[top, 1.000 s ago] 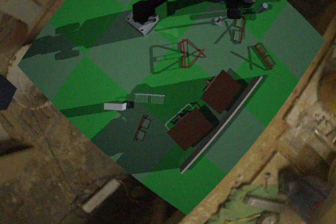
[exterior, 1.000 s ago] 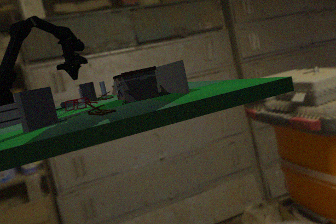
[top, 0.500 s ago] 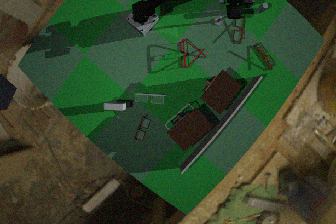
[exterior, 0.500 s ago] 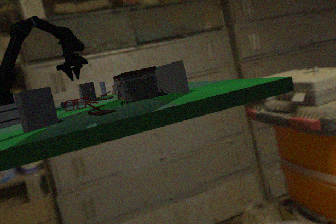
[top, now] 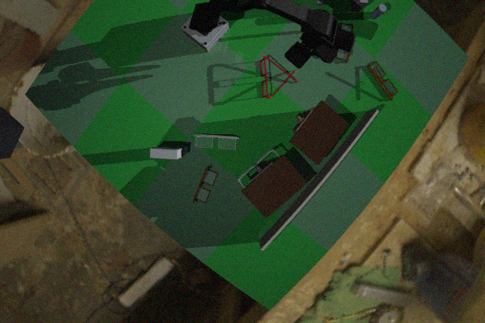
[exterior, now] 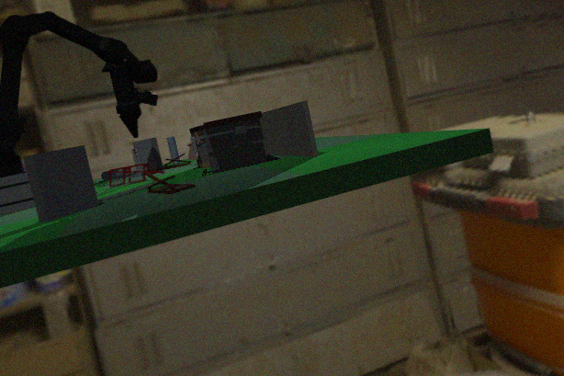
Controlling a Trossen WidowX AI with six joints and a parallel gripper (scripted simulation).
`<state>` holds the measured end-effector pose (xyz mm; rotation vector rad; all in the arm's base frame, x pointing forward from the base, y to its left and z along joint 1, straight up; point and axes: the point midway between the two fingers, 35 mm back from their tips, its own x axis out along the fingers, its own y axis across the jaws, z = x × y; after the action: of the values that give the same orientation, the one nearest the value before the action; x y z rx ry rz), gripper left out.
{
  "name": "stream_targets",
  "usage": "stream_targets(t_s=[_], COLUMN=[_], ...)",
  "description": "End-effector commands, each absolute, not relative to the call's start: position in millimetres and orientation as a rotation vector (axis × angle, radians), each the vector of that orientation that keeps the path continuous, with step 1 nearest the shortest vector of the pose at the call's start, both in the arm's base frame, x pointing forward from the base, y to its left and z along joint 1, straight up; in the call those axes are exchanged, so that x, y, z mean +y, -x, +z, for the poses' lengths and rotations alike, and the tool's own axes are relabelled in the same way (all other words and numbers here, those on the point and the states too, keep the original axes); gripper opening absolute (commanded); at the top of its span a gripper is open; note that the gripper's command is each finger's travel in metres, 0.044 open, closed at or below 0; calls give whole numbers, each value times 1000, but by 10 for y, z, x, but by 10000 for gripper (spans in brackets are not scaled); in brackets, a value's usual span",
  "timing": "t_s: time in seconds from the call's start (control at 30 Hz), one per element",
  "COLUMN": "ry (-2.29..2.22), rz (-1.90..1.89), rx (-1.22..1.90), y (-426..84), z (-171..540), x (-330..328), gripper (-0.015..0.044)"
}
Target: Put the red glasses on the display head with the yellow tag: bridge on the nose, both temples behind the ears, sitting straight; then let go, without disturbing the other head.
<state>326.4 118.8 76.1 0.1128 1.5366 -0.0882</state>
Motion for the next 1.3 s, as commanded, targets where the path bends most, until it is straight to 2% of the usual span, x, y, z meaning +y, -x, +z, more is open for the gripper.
stream_targets(t_s=[0.0, 0.23, 0.53, 0.63, 1.27], ry=[-378, -711, -716, -716, -716], rz=[-363, -701, -706, -706, -706], rx=[1514, 1433, 1431, 1431, 1431], y=[-3035, -2567, -2538, -2538, -2541], z=[585, 344, 340, 340, 218], x=[599, -7, -18, -18, -26], gripper=[200, 200, 200, 121, 120])
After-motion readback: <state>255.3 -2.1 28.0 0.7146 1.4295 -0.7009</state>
